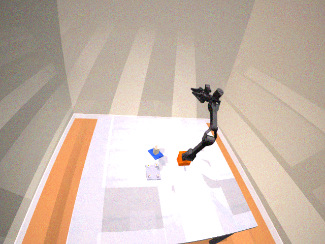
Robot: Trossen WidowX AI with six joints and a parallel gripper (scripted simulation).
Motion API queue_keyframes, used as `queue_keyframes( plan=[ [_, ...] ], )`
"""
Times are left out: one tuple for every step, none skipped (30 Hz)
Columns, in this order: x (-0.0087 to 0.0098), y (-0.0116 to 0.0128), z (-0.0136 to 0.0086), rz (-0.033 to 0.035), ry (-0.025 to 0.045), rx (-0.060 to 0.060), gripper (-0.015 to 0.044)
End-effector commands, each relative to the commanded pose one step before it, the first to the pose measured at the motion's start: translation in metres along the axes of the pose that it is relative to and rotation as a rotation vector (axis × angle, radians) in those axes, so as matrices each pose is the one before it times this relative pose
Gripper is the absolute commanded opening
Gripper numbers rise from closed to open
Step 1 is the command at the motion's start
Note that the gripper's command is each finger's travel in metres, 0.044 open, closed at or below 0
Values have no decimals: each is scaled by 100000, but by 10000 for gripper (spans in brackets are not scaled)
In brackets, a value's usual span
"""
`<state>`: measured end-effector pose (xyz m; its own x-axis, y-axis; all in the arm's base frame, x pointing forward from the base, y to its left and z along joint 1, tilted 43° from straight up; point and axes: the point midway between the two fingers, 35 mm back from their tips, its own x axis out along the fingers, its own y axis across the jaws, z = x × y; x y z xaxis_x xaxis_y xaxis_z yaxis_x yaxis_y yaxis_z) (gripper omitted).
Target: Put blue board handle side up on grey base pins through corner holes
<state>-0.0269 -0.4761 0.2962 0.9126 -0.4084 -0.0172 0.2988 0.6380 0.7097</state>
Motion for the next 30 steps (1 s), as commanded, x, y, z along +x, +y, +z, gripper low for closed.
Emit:
queue_keyframes(
  plan=[
    [112,-41,-58,-66,92,-20,426],
    [336,-121,-176,-202,287,-63,440],
    [559,-197,-303,-350,516,-112,440],
    [783,-263,-442,-515,803,-173,440],
    [1006,-316,-600,-700,1170,-255,440],
    [1226,-349,-778,-900,1642,-366,440],
    [1356,-335,-915,-1038,2094,-487,440],
    [1362,-277,-973,-1066,2403,-587,440],
    [1358,-214,-1019,-1065,2694,-696,440],
    [1352,-147,-1059,-1042,2983,-814,440],
    [1382,-170,-1143,-841,3371,-1062,440],
    [1387,-93,-1179,-766,3673,-1207,440],
    [1347,-14,-1170,-649,3845,-1318,440],
    [1366,64,-1207,-540,4171,-1493,440],
    [1369,145,-1225,-403,4454,-1665,440],
    [1360,225,-1226,-242,4691,-1833,440],
    [1350,305,-1220,-63,4912,-2005,440],
    [1339,384,-1208,130,5117,-2182,440],
    [1327,461,-1188,338,5304,-2362,440],
    [1313,535,-1162,558,5473,-2544,440],
    [1300,607,-1132,790,5633,-2733,440],
    [1284,675,-1094,1031,5769,-2920,440],
    [1266,738,-1051,1280,5882,-3106,440],
    [1247,797,-1002,1535,5977,-3290,440],
    [1227,851,-949,1796,6051,-3473,440],
    [1205,900,-892,2060,6107,-3652,440],
    [1182,943,-832,2326,6145,-3829,440],
    [1158,981,-769,2594,6164,-4001,440],
    [1133,1014,-704,2863,6164,-4168,440],
    [1107,1040,-637,3132,6148,-4330,440]
  ],
)
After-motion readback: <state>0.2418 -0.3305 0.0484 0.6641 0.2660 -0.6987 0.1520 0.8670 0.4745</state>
